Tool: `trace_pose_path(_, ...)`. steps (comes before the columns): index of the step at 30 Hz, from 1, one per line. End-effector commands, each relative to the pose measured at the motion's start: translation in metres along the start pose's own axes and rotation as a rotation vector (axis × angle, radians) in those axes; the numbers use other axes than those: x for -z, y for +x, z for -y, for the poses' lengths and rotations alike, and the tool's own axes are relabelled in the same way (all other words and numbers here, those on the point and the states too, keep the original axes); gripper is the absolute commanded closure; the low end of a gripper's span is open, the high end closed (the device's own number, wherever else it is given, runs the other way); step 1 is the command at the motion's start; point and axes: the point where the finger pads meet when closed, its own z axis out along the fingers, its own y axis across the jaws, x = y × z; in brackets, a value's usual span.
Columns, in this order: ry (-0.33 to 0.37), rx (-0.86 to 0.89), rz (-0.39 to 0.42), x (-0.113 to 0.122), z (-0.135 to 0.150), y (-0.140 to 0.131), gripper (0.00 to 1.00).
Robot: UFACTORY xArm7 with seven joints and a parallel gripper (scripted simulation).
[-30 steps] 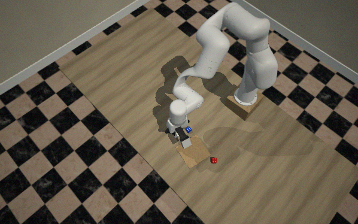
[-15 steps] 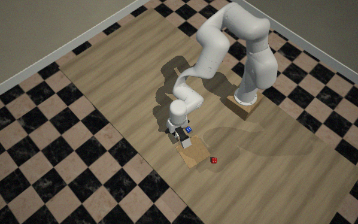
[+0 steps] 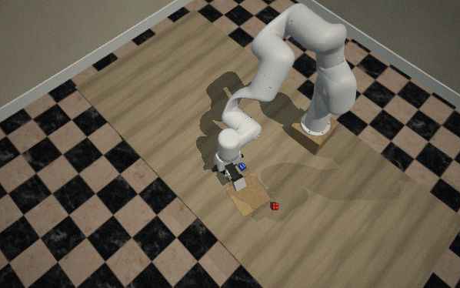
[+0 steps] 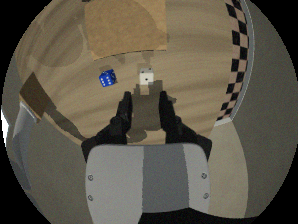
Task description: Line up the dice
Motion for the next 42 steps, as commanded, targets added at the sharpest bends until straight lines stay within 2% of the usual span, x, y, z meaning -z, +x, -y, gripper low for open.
trace_pose_path(1, -0.004, 0.01, 0.0, -0.001, -0.002, 0.0, 0.58)
trace_pose_path(42, -0.004, 0.013, 0.0, -0.046, -0.002, -0.002, 0.58)
